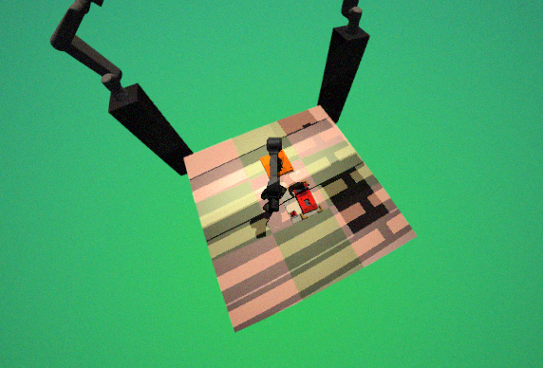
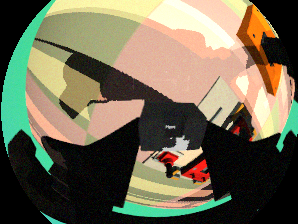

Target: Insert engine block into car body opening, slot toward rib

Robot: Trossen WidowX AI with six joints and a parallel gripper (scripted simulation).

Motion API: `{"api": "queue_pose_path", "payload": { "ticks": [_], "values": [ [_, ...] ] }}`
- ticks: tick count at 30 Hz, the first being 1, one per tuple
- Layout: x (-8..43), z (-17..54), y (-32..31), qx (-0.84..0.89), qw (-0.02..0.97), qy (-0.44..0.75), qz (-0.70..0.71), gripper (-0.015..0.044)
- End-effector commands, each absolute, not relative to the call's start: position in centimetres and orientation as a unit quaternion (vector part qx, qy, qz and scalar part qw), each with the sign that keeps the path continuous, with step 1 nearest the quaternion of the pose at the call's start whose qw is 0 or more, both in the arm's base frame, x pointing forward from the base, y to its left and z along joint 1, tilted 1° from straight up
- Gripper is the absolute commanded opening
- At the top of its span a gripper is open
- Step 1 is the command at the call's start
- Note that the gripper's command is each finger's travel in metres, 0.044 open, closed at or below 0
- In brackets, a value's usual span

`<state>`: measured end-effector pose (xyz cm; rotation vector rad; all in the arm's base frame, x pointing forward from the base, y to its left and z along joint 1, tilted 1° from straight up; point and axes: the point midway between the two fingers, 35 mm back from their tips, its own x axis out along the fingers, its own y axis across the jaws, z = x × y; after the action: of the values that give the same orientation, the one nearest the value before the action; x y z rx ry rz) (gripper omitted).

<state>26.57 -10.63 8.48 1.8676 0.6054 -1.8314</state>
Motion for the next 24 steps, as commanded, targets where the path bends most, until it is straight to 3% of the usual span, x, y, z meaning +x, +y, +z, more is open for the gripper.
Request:
{"api": "queue_pose_path", "payload": {
  "ticks": [1, 24],
  "values": [
    [26.5, 7.6, -10.5, 0.677, 0.223, 0.22, -0.666, 0.0],
    [26.5, 3.3, -10.5, 0.677, 0.223, 0.22, -0.666, 0.0]
  ]
}}
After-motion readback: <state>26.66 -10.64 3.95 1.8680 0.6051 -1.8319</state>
